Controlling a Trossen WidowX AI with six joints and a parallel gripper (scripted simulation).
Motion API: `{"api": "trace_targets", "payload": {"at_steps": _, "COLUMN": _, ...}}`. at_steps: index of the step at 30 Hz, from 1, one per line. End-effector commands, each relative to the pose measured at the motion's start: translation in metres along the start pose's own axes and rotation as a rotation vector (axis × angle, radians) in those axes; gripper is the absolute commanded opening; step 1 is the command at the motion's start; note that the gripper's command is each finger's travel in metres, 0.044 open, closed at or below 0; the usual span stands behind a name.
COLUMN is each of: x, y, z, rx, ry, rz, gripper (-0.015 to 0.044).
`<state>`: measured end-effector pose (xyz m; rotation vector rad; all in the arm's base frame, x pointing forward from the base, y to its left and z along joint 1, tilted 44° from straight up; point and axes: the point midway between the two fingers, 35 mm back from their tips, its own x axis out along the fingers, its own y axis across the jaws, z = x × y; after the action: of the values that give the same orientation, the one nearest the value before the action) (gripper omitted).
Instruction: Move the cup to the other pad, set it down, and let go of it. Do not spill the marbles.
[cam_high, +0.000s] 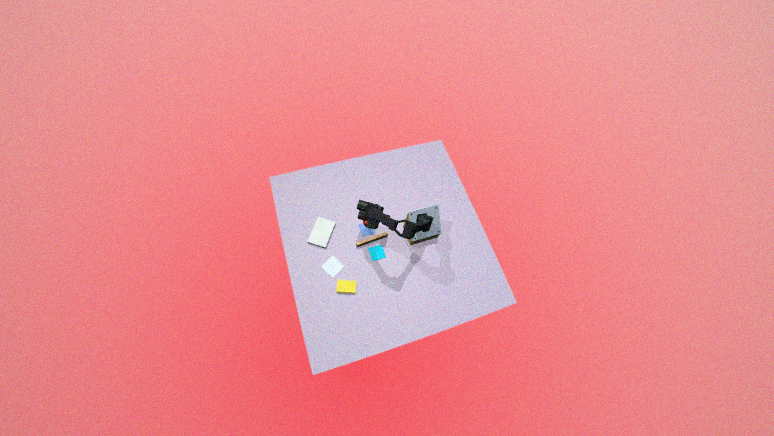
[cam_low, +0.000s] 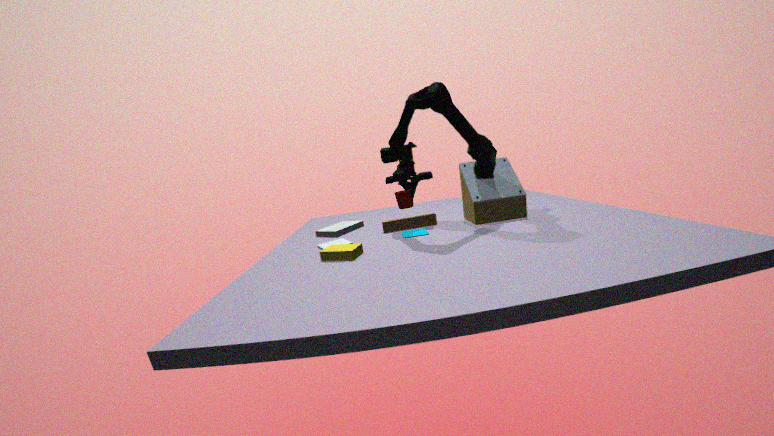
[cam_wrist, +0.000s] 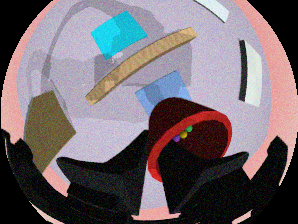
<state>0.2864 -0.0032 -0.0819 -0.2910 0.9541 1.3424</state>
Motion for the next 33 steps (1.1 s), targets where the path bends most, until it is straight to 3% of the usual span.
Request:
{"api": "trace_targets", "payload": {"at_steps": 1, "x": 0.000, "y": 0.001, "z": 0.002, "rx": 0.001, "ry": 0.000, "rz": 0.000, "gripper": 0.0000}}
{"api": "trace_targets", "payload": {"at_steps": 33, "x": -0.001, "y": 0.035, "z": 0.057, "rx": -0.003, "ry": 0.001, "rz": 0.001, "gripper": 0.0000}}
